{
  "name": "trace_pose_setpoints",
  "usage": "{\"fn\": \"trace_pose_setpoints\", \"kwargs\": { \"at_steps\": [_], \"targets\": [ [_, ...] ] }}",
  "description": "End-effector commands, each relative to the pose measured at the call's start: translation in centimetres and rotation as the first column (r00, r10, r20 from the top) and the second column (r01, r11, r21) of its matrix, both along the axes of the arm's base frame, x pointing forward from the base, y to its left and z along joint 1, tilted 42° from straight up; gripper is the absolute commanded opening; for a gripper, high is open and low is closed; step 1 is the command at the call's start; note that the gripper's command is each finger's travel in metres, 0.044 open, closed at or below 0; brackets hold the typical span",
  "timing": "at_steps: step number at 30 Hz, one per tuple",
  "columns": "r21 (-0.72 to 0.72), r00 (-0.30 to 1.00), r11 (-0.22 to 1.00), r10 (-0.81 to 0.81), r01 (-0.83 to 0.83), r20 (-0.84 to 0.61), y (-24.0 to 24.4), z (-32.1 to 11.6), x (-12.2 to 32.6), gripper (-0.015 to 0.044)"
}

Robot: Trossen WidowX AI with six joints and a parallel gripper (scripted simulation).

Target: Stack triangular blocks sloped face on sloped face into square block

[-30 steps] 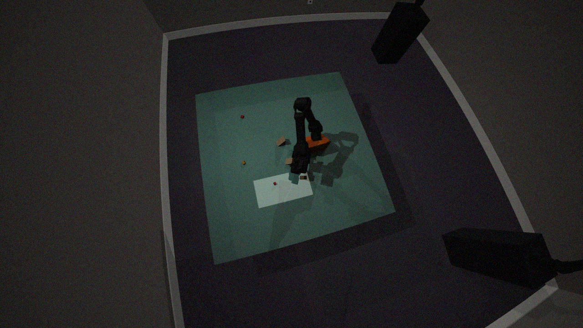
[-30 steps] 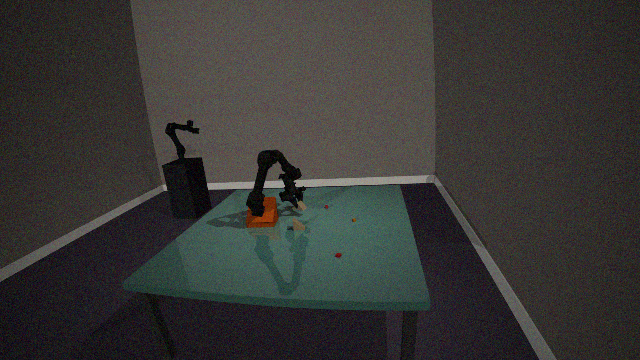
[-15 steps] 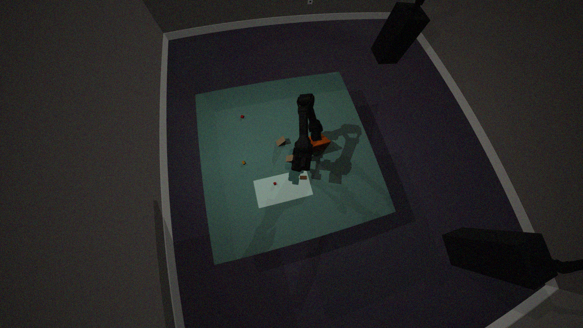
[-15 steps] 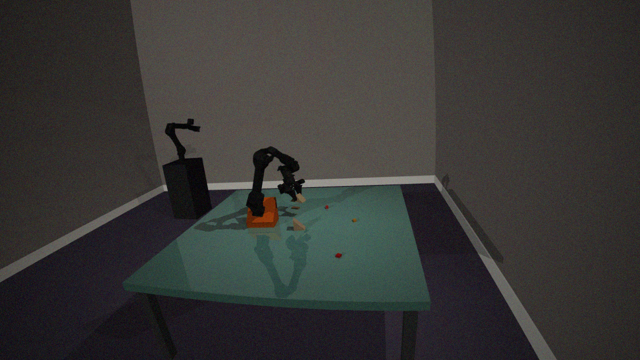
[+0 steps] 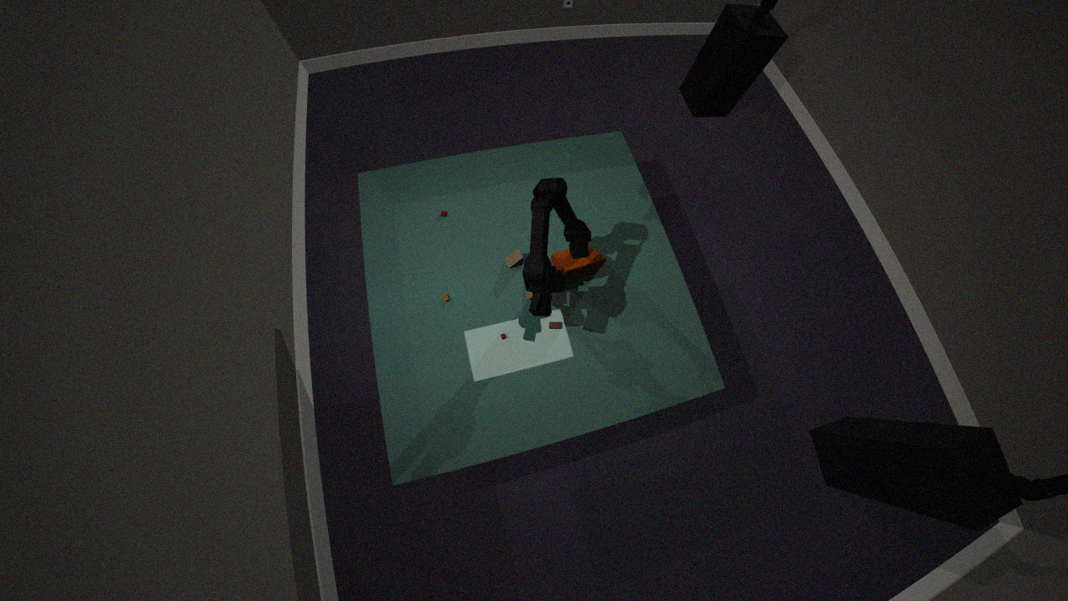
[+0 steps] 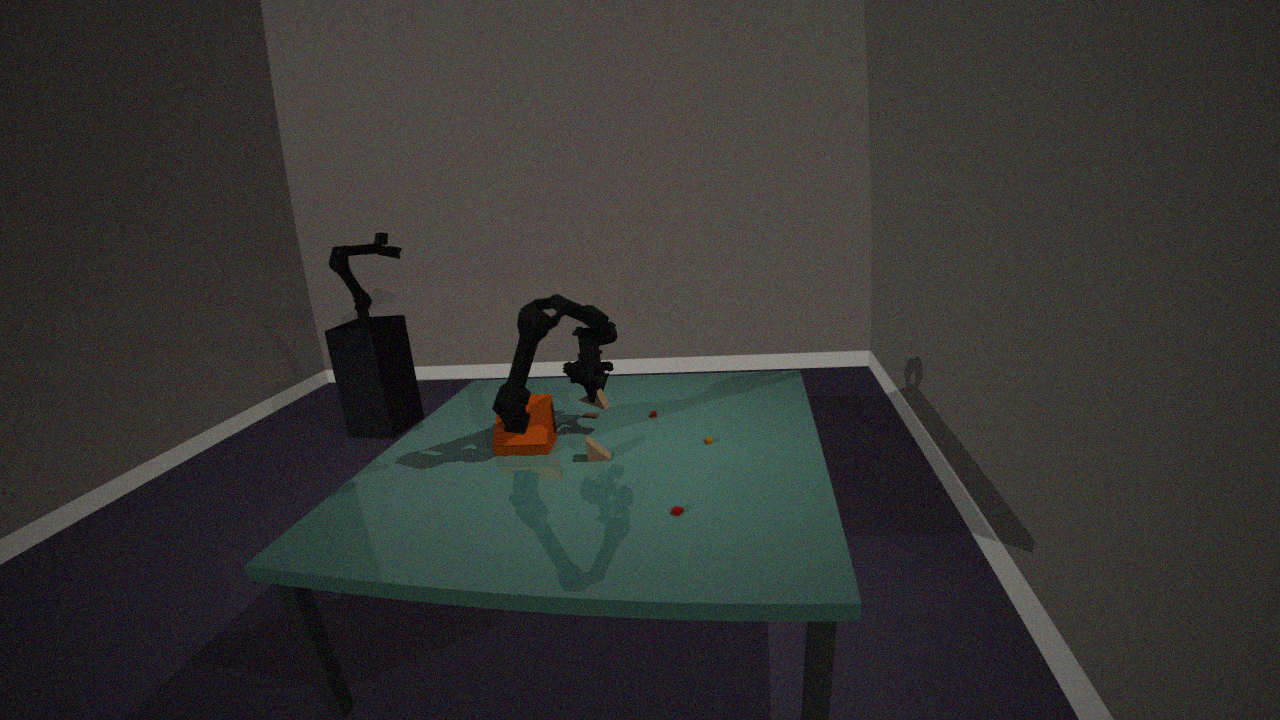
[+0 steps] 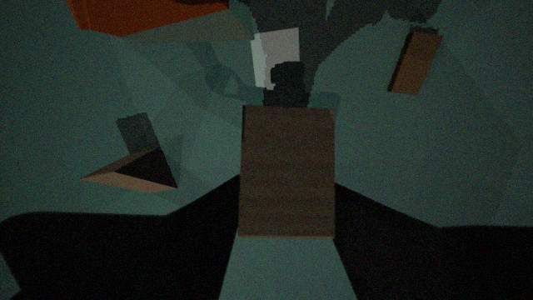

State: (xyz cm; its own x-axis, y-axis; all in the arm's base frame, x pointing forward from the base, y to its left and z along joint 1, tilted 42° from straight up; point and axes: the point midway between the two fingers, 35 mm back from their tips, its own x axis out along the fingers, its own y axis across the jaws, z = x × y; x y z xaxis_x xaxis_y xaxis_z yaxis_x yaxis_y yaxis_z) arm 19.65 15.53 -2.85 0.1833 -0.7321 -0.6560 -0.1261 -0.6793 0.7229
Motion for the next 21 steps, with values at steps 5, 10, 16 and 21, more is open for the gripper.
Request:
{"fn": "trace_pose_setpoints", "kwargs": {
  "at_steps": [5, 10, 16, 21],
  "targets": [
    [-0.004, 0.968, 0.999, -0.045, 0.046, -0.248, 0.0, 0.0, 0.6, 0.0],
    [0.015, 0.916, 0.997, -0.067, 0.079, -0.396, 0.0, 0.3, 1.1, 0.0],
    [0.041, 0.852, 0.993, -0.072, 0.109, -0.518, 0.0, 0.6, 1.4, 0.0],
    [0.042, 0.853, 0.993, -0.072, 0.109, -0.518, 0.0, 0.7, 1.5, 0.0]
  ]
}}
